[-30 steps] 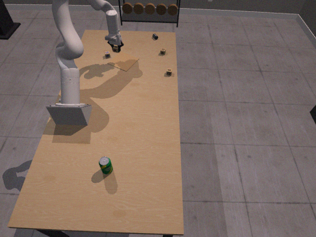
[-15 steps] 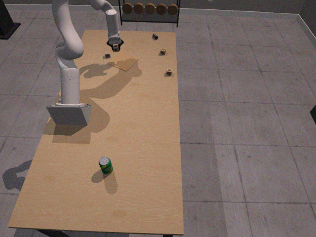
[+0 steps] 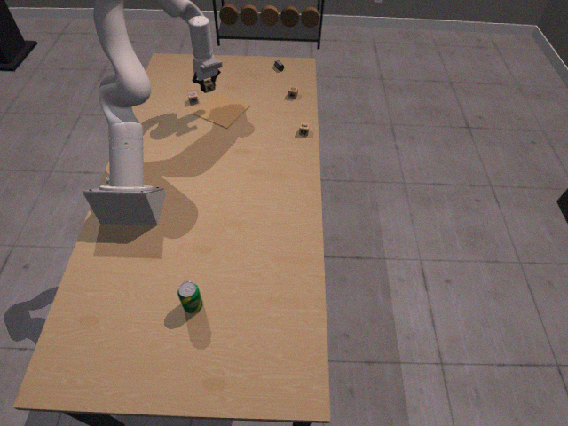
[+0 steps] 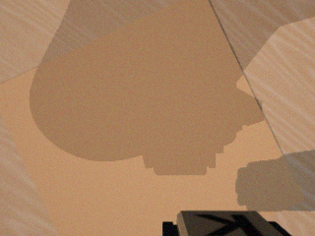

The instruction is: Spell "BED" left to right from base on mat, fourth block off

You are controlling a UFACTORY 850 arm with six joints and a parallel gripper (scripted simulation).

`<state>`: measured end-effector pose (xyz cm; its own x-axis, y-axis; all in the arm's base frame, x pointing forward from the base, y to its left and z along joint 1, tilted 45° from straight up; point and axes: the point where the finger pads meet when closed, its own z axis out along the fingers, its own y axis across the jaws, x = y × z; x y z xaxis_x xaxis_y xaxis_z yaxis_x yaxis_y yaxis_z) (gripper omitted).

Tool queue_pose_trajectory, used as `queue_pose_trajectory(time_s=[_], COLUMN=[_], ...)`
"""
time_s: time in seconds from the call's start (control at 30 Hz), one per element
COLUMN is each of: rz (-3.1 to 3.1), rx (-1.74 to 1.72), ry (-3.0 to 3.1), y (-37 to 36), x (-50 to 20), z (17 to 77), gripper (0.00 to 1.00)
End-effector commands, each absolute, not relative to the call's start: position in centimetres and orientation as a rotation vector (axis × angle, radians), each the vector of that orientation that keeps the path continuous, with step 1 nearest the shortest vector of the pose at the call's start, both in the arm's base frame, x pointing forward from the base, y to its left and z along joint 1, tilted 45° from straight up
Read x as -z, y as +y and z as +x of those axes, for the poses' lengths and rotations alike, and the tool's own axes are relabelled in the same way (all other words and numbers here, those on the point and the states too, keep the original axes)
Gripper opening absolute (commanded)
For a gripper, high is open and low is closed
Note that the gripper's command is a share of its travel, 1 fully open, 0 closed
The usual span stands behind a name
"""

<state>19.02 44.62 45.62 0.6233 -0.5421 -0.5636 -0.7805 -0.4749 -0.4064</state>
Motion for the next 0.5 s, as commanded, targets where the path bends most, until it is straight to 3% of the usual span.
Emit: queue_pose_trajectory(time_s=[0.0, 0.47], rz=[-2.239, -2.328], rx=[-0.425, -0.259], ry=[0.864, 0.456], y=[44.79, 45.21], x=[-45.88, -46.37], z=[18.91, 18.53], gripper=[0.41, 0.41])
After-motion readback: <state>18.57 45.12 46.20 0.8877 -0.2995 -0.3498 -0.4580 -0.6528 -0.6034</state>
